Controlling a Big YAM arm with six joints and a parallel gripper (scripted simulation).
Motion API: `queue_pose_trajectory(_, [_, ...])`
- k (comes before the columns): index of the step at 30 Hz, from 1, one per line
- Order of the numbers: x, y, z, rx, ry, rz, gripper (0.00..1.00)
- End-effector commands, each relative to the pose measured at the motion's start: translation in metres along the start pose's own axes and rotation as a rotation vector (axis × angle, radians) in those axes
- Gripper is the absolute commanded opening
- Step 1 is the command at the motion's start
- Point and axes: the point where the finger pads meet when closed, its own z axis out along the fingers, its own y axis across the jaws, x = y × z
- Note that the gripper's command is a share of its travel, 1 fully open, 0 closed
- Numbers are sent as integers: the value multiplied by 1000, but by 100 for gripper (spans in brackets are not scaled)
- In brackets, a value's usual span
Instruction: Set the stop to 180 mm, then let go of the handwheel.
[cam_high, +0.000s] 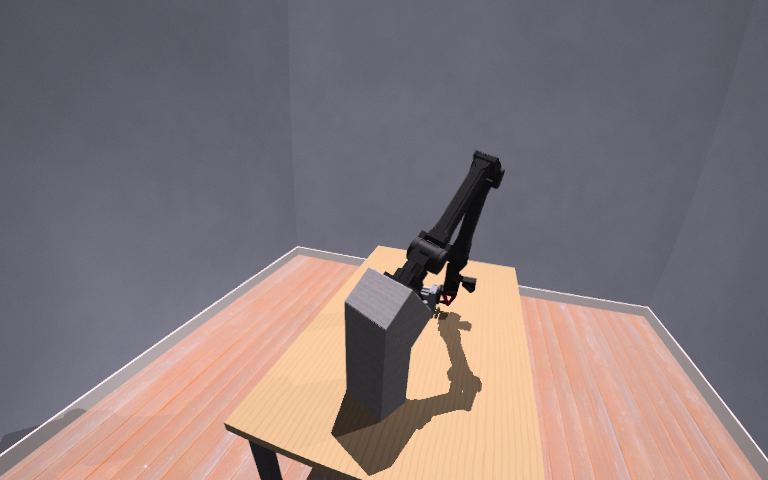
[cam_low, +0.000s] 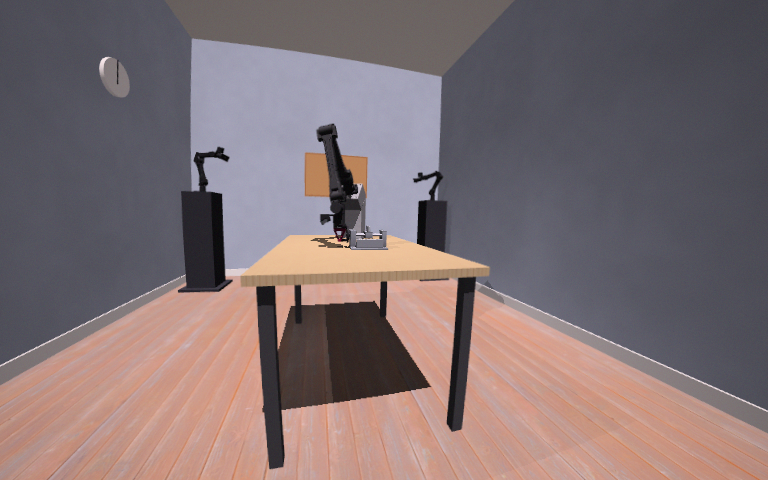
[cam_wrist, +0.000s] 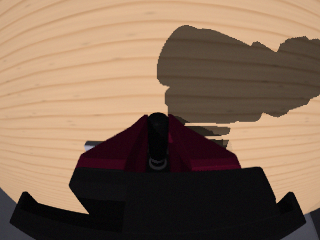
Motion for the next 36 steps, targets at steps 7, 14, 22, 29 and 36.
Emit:
queue_pose_trajectory(7, [-9, -22, -4, 37, -14, 0, 6])
queue_pose_trajectory(14, [-11, -24, -14, 22, -18, 3, 6])
queue_pose_trajectory(22, [-8, -33, -10, 43, -12, 0, 6])
queue_pose_trajectory(29, [-10, -33, -30, 29, -17, 11, 6])
queue_pose_trajectory(36, [-8, -35, -37, 27, -14, 12, 6])
